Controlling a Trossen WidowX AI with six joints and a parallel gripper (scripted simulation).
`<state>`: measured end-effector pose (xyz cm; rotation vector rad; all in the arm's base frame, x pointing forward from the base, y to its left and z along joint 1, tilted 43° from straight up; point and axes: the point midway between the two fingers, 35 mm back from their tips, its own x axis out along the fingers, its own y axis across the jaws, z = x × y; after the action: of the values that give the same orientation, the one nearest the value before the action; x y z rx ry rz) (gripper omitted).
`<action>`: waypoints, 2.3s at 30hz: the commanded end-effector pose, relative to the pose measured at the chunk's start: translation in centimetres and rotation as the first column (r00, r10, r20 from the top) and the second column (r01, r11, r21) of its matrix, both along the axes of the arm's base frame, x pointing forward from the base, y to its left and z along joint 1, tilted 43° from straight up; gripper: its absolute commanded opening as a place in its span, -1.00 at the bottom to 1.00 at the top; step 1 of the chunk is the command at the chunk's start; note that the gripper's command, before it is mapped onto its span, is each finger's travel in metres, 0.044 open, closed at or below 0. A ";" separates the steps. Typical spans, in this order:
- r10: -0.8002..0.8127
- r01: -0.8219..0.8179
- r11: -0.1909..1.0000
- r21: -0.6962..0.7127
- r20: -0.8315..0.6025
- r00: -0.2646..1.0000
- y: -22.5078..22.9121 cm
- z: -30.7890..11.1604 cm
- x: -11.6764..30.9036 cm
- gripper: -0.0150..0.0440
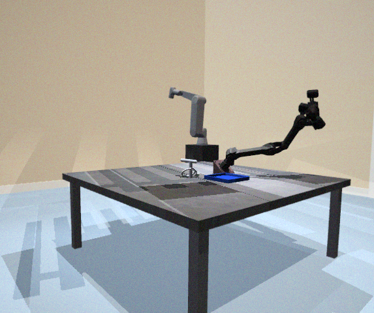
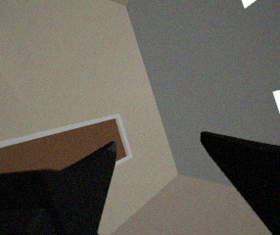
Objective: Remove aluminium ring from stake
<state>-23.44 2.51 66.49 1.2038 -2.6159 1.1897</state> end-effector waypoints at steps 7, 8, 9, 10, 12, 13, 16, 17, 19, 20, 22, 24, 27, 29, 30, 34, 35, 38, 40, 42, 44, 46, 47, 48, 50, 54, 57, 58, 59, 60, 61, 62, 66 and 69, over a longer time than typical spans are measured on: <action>-0.017 0.020 0.999 0.032 -0.081 0.997 -0.9 0.8 1.2 0.24; -0.023 0.027 0.999 0.043 -0.109 0.994 -1.2 1.0 1.6 0.19; -0.027 0.035 0.998 0.052 -0.136 0.990 -1.5 1.3 2.0 0.19; -0.032 0.042 0.997 0.062 -0.163 0.986 -1.8 1.5 2.4 0.19; -0.039 0.059 0.995 0.084 -0.220 0.975 -2.5 2.0 3.4 0.19; -0.043 0.069 0.993 0.096 -0.250 0.967 -2.9 2.2 3.9 0.19; -0.050 0.099 0.987 0.129 -0.341 0.939 -4.1 2.8 5.5 0.19; -0.051 0.110 0.984 0.139 -0.371 0.927 -4.5 3.0 6.1 0.19; -0.052 0.131 0.979 0.157 -0.429 0.902 -5.3 3.3 7.2 0.19; -0.052 0.143 0.976 0.166 -0.457 0.888 -5.8 3.5 7.8 0.19; -0.053 0.165 0.970 0.179 -0.505 0.862 -6.5 3.7 8.7 0.19; -0.055 0.185 0.965 0.188 -0.541 0.839 -7.0 3.8 9.5 0.19; -0.057 0.216 0.956 0.200 -0.594 0.802 -7.8 3.9 10.6 0.19; -0.057 0.237 0.949 0.206 -0.628 0.776 -8.3 3.9 11.4 0.19; -0.057 0.247 0.946 0.209 -0.644 0.763 -8.6 4.0 11.8 0.19; -0.044 0.293 0.931 0.219 -0.728 0.684 -10.2 4.1 13.9 0.19; -0.039 0.305 0.927 0.220 -0.750 0.660 -10.6 4.1 14.6 0.19; -0.022 0.340 0.914 0.221 -0.811 0.585 -12.0 4.1 16.4 0.19; -0.009 0.363 0.906 0.218 -0.847 0.532 -12.8 4.0 17.7 0.19; 0.004 0.384 0.898 0.213 -0.879 0.477 -13.7 3.8 18.9 0.19; 0.018 0.405 0.891 0.206 -0.907 0.421 -14.5 3.6 20.2 0.19; 0.033 0.424 0.884 0.197 -0.931 0.363 -15.4 3.4 21.4 0.19; 0.040 0.433 0.881 0.191 -0.942 0.334 -15.8 3.2 22.0 0.19; 0.048 0.442 0.878 0.186 -0.951 0.304 -16.2 3.1 22.6 0.19; 0.063 0.458 0.872 0.173 -0.968 0.244 -17.0 2.7 23.9 0.19; 0.095 0.488 0.862 0.140 -0.989 0.116 -18.7 1.8 26.5 0.19; 0.119 0.505 0.856 0.112 -0.993 0.018 -20.0 1.0 28.4 0.19; 0.127 0.509 0.855 0.102 -0.992 -0.014 -20.4 0.7 29.1 0.19; 0.134 0.513 0.853 0.091 -0.990 -0.047 -20.8 0.4 29.7 0.19; 0.141 0.517 0.852 0.080 -0.987 -0.080 -21.2 0.0 30.3 0.19; 0.149 0.520 0.852 0.069 -0.983 -0.112 -21.6 -0.3 31.0 0.19; 0.156 0.522 0.851 0.058 -0.977 -0.145 -21.9 -0.7 31.6 0.19; 0.181 0.525 0.851 0.010 -0.944 -0.275 -23.5 -2.3 34.2 0.19; 0.196 0.520 0.854 -0.026 -0.909 -0.368 -24.5 -3.7 36.0 0.19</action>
<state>10.38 -20.65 64.37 0.8882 -1.3912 -0.6322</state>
